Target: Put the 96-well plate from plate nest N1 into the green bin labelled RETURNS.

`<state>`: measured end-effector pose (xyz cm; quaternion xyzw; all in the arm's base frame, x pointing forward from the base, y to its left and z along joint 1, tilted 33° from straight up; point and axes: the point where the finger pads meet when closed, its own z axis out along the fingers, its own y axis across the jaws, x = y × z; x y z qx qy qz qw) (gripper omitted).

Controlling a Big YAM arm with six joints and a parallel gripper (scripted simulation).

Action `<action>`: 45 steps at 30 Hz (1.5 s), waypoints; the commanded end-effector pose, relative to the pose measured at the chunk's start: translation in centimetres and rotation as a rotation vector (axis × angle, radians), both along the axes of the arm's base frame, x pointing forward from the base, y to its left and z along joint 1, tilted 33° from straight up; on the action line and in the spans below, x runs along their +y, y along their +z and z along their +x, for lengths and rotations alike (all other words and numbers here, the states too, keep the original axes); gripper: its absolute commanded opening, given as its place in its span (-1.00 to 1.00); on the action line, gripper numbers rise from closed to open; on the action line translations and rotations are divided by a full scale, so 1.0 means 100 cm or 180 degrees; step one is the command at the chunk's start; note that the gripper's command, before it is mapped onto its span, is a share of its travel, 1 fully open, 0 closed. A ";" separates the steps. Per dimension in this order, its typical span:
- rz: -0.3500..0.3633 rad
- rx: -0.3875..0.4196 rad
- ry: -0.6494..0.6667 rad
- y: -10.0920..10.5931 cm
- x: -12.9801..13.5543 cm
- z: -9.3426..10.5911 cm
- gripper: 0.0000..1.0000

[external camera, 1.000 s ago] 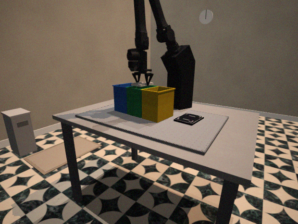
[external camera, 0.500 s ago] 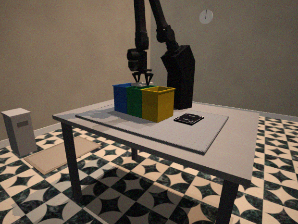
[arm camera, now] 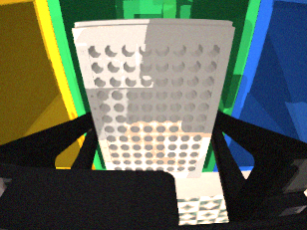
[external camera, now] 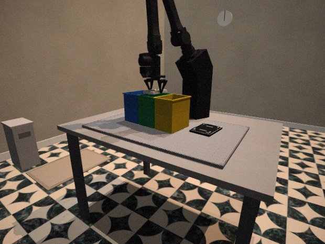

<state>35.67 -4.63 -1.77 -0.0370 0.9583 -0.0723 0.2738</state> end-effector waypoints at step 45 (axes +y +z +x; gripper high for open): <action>-0.0015 -0.0041 -0.0001 -0.017 -0.008 0.018 -1.00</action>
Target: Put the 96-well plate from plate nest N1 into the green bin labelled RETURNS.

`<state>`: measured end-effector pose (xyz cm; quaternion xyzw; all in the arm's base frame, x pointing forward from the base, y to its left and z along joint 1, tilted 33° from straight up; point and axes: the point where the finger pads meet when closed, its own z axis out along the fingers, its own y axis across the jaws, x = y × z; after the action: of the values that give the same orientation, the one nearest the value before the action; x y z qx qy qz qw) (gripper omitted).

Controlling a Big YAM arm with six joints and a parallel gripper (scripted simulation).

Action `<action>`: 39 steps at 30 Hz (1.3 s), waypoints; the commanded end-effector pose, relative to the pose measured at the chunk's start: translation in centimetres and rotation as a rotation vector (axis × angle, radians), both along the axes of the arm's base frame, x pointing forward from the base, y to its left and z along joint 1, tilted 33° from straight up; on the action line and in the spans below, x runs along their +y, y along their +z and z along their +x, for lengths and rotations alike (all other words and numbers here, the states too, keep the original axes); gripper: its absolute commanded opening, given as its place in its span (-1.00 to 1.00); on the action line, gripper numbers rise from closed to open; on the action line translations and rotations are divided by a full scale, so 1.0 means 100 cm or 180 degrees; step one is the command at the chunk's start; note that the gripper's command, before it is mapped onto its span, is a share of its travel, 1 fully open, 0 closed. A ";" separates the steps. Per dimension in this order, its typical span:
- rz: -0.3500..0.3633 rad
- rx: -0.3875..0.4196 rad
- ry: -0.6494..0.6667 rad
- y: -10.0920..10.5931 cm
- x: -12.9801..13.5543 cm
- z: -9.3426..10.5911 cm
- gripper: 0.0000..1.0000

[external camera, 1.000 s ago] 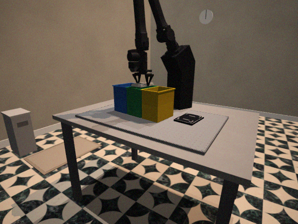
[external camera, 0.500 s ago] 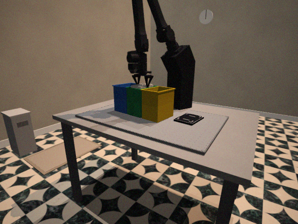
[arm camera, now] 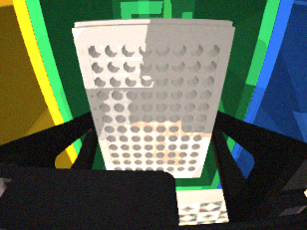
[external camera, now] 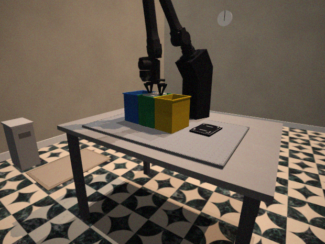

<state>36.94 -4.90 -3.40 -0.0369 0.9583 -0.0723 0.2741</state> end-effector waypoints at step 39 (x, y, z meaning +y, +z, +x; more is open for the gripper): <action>-0.0002 -0.0028 0.0003 -0.004 -0.001 0.004 0.98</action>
<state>37.30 -4.97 -4.01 -0.0370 0.9582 -0.0723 0.2743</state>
